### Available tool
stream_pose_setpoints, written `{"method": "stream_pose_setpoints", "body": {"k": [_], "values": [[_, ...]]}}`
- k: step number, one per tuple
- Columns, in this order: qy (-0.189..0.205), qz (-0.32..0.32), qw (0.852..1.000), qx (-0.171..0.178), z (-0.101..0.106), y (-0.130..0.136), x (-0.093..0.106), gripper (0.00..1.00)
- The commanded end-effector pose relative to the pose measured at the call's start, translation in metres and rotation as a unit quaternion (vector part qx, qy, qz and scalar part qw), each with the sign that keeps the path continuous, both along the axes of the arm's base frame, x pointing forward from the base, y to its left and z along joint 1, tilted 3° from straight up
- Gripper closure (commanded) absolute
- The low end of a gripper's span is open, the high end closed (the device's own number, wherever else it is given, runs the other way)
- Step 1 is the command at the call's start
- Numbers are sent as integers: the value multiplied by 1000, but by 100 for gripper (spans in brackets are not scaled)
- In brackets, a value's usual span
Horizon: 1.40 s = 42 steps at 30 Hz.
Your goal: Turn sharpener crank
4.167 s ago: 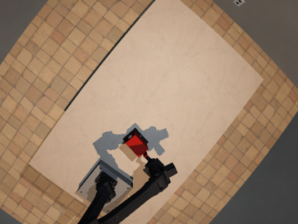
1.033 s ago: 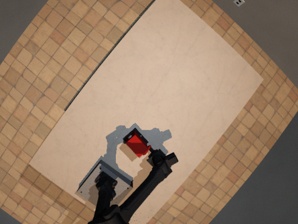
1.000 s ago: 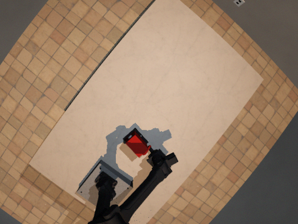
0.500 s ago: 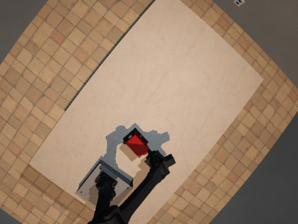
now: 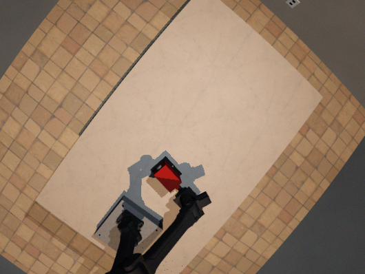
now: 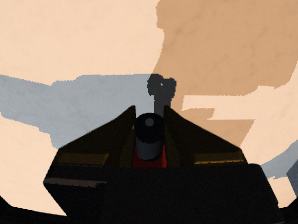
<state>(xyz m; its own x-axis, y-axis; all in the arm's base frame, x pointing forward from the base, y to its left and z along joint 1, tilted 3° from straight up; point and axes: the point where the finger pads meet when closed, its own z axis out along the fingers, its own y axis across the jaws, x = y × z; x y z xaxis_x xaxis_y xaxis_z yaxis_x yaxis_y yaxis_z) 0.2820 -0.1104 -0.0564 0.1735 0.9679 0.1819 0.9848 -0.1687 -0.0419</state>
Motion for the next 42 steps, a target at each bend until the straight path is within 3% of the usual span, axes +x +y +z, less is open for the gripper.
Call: {"method": "stream_pose_setpoints", "body": {"k": [1,25,33,34,38,42], "values": [[-11,5,1000,-1,7,0,0,85],[-6,1,1000,2,21,3,-32,85],[-9,2,1000,0,30,3,-34,85],[-16,5,1000,-4,35,0,-26,85],[-9,1,1000,0,37,2,-37,85],[-13,2,1000,-2,44,1,-35,85]]}}
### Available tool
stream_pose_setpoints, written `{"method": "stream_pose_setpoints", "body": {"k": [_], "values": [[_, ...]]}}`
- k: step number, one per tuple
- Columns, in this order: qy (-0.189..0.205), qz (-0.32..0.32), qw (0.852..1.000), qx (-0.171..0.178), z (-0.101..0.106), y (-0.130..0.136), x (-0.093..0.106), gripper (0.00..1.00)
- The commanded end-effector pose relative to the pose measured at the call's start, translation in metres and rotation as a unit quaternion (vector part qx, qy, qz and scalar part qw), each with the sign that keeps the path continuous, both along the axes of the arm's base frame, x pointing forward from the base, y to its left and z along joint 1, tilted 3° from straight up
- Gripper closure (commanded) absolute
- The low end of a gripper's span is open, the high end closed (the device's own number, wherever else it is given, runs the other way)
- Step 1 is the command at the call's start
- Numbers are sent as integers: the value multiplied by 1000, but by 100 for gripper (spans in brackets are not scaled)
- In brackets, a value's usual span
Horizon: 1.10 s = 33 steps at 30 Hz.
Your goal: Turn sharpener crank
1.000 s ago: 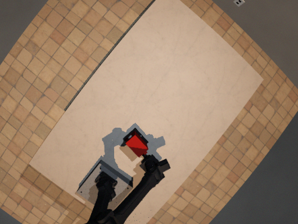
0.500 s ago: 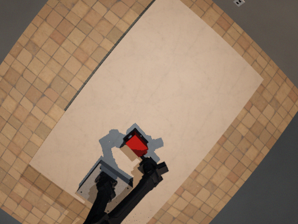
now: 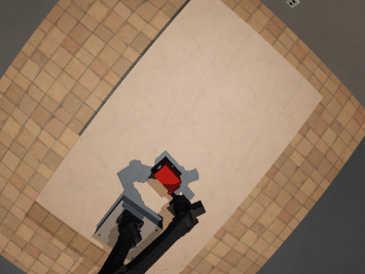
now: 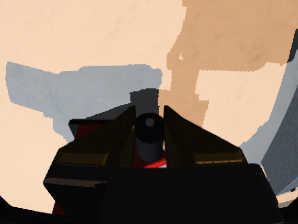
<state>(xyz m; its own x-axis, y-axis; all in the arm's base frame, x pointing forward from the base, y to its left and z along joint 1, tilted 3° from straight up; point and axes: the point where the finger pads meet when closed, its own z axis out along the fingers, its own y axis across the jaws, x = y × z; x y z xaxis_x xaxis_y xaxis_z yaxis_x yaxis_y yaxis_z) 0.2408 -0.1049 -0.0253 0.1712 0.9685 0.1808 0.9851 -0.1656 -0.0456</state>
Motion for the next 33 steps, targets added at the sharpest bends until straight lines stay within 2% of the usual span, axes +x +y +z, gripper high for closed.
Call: {"method": "stream_pose_setpoints", "body": {"k": [1,6,33], "values": [[-16,1,1000,-3,15,-5,7,85],[-28,1,1000,-10,30,-12,17,85],[-28,0,1000,-10,65,-10,26,85]]}}
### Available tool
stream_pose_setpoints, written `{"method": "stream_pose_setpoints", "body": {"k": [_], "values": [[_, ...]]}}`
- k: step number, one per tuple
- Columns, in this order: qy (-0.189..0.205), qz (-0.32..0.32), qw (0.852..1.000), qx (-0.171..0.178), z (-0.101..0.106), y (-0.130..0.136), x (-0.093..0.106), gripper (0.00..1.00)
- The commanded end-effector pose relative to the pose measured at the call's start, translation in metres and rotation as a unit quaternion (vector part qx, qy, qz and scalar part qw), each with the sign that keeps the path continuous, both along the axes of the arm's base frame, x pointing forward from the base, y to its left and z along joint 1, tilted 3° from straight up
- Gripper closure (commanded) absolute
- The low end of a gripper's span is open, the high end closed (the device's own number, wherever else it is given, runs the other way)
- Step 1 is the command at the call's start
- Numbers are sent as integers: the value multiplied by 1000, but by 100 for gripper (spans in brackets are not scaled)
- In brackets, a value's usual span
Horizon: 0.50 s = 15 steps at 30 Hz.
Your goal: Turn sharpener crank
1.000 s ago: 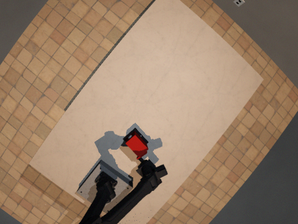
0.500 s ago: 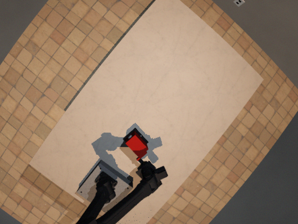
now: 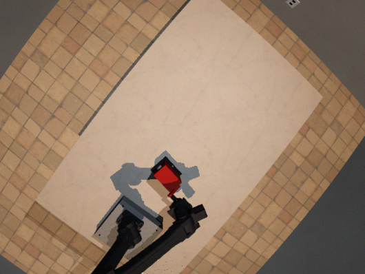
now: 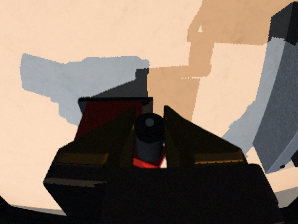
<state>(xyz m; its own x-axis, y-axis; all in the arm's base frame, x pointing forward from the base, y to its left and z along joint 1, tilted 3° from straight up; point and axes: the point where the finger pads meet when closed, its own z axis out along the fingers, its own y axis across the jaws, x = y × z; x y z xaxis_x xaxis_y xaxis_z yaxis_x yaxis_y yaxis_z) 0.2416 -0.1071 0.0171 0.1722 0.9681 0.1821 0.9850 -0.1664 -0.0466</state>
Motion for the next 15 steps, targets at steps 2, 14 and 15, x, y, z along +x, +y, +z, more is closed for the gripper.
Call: {"method": "stream_pose_setpoints", "body": {"k": [2,14,15], "values": [[-28,1,1000,-11,26,-8,27,85],[-23,1,1000,-8,34,-9,36,85],[-21,1,1000,-7,34,-9,36,85]]}}
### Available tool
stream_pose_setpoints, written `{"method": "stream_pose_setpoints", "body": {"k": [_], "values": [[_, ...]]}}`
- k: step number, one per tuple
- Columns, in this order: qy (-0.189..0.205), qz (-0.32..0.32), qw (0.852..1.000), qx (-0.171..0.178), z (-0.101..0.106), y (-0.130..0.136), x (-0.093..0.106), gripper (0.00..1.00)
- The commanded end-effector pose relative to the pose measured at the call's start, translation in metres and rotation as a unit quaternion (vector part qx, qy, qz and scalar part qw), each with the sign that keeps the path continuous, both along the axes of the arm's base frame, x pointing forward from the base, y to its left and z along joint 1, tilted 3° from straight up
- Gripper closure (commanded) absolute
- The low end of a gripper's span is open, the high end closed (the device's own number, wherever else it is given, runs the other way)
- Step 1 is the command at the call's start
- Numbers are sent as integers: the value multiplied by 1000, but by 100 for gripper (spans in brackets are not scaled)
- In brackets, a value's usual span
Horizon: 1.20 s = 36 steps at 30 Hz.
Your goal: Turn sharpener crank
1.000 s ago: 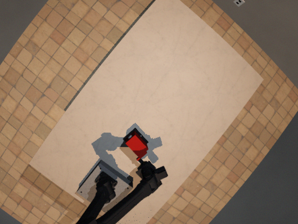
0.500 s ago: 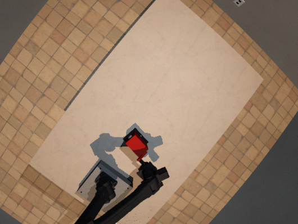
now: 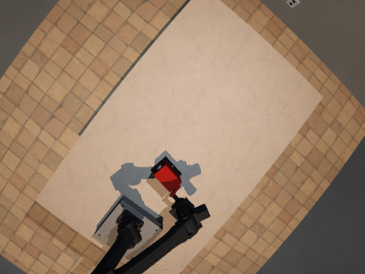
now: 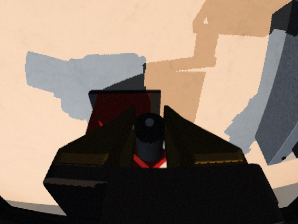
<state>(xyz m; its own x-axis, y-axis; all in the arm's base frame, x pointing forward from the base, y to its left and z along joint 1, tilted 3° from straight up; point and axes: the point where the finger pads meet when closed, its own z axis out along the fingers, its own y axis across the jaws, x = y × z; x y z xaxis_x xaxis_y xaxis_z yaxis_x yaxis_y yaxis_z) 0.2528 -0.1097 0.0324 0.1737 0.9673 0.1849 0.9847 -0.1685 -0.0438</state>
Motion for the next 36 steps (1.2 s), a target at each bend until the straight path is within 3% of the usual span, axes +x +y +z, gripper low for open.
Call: {"method": "stream_pose_setpoints", "body": {"k": [1,11,12,16,36], "values": [[-17,2,1000,-7,18,-6,26,85],[-16,2,1000,-6,22,-8,37,85],[-31,2,999,-14,27,-11,43,85],[-18,2,1000,-7,25,-10,45,85],[-26,2,1000,-11,23,-15,75,85]]}}
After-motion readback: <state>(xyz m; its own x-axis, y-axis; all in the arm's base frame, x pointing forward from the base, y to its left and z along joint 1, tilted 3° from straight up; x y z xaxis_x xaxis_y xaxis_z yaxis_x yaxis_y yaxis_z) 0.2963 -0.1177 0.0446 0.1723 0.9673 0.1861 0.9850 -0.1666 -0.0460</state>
